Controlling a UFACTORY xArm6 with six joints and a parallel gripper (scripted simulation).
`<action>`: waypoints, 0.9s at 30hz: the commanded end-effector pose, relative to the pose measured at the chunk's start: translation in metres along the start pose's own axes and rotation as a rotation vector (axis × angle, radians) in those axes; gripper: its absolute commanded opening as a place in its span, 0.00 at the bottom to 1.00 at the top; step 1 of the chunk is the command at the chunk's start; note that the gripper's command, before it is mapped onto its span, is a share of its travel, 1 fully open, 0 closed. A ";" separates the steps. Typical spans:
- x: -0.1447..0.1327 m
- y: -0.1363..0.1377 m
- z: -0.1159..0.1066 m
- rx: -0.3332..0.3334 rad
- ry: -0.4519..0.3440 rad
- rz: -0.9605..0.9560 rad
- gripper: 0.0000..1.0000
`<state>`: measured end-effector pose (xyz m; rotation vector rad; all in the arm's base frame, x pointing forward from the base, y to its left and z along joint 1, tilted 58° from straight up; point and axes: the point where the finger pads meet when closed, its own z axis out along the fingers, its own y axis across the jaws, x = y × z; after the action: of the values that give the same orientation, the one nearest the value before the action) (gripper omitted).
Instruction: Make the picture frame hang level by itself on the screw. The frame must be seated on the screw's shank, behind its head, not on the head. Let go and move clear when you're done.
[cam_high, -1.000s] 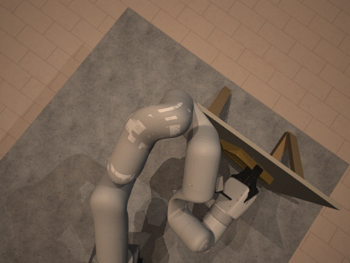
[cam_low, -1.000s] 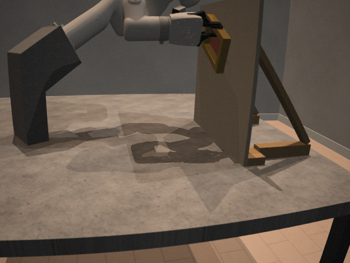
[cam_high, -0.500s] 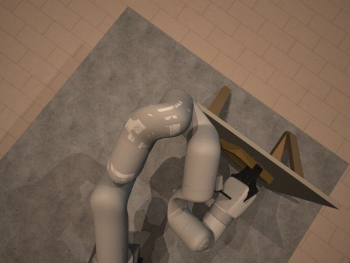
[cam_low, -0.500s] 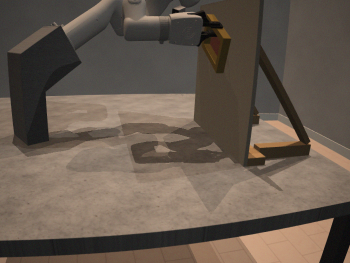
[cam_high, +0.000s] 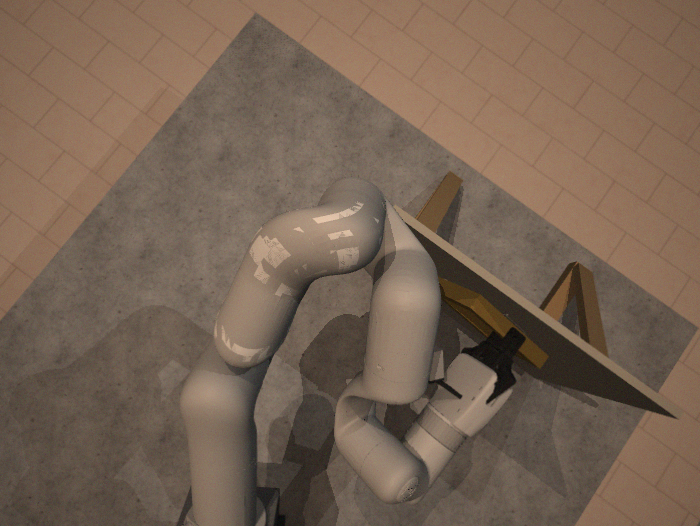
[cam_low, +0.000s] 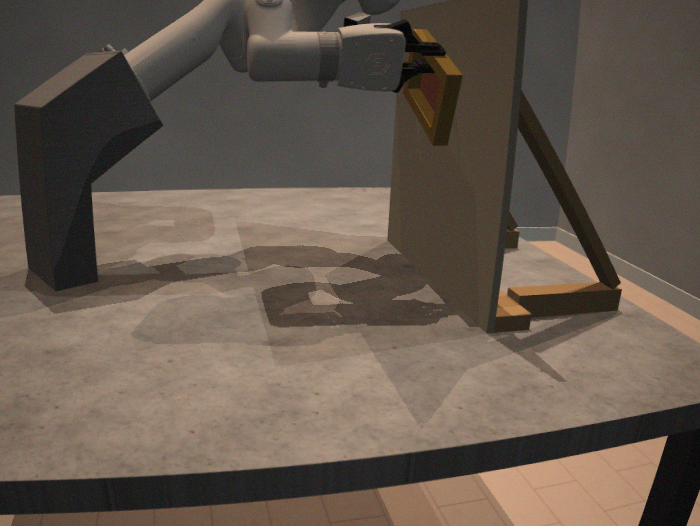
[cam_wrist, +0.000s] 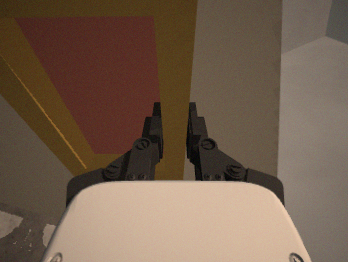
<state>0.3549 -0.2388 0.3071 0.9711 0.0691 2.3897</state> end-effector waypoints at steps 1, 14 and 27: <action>0.001 0.001 0.000 -0.001 0.002 -0.009 0.00; 0.003 0.002 0.000 -0.001 0.004 -0.054 0.00; 0.006 0.003 0.000 -0.001 0.007 -0.113 0.00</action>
<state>0.3509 -0.2373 0.3111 0.9389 0.1175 2.2995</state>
